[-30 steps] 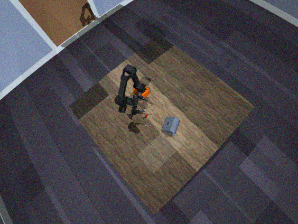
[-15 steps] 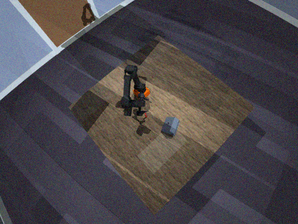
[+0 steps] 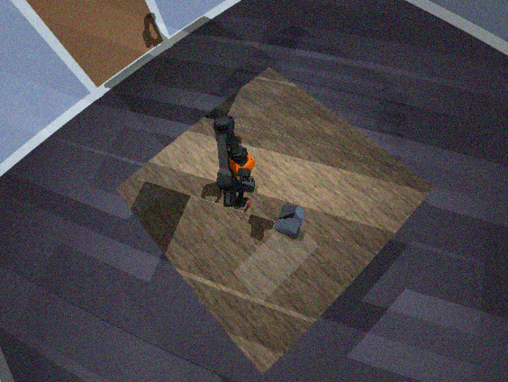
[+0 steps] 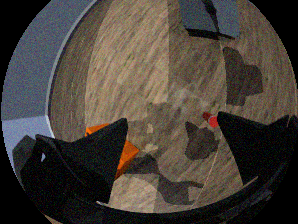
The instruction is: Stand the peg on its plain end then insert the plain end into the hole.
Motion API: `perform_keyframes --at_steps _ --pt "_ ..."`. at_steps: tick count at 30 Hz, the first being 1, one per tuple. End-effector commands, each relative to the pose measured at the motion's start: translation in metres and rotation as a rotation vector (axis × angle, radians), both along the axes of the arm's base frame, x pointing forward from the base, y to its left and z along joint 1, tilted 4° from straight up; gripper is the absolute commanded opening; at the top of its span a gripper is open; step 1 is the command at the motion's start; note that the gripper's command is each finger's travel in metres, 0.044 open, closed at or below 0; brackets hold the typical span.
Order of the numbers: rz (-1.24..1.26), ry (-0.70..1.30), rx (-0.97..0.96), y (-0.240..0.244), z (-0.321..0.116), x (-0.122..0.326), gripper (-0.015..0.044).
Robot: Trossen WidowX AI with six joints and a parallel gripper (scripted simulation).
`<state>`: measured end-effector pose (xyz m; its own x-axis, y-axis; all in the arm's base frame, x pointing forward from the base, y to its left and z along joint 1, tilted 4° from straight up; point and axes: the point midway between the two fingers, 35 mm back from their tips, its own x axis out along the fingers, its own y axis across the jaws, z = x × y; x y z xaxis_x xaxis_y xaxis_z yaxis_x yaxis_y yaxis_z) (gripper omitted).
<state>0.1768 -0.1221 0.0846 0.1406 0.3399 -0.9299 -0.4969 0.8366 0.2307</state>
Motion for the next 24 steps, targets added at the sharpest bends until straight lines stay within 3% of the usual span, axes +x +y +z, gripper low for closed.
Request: perform_keyframes --at_steps 1,11,24 --pt "-0.025 0.073 -0.127 -0.010 0.000 0.005 0.0440" --pt "-0.119 0.170 -0.407 -0.029 0.007 0.020 0.0440" --pt "-0.127 0.171 -0.412 -0.029 0.004 0.021 0.0440"
